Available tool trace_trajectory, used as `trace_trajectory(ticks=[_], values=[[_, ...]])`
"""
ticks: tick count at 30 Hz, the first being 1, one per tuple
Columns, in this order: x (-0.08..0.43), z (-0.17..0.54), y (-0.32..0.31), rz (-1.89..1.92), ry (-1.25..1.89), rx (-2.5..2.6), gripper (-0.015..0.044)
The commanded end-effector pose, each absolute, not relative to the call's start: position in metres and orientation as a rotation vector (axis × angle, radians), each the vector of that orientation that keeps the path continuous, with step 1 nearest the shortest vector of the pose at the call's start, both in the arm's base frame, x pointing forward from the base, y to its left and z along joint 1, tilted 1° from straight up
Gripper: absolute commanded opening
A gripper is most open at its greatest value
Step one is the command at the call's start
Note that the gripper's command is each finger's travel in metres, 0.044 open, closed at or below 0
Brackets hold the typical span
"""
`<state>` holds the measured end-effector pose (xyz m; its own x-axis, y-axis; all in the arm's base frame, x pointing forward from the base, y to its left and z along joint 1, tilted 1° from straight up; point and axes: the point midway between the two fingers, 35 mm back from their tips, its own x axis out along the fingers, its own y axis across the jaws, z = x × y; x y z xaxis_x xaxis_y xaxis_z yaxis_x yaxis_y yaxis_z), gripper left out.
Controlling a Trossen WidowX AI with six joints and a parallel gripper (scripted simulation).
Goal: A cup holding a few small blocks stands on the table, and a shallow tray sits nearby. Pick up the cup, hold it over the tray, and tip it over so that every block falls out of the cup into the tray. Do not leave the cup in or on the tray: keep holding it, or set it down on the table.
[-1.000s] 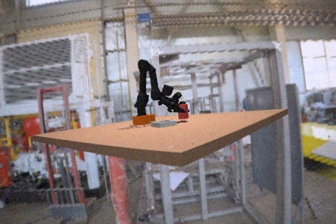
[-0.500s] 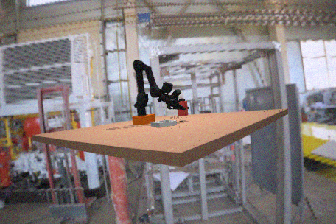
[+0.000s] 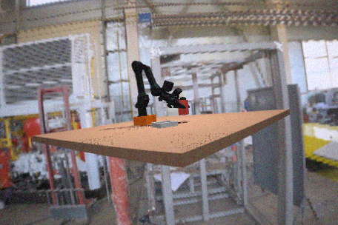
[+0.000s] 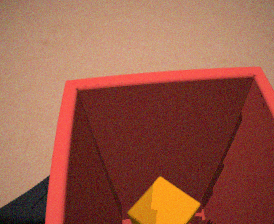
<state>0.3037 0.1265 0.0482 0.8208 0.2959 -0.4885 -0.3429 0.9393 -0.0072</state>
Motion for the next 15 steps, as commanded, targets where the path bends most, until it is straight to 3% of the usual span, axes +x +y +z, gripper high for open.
trace_trajectory(ticks=[1,15], values=[[0.316,0.055,0.111,0.292,0.488,-0.085,0.0],[0.339,0.06,0.046,0.105,0.489,-0.042,0.0]])
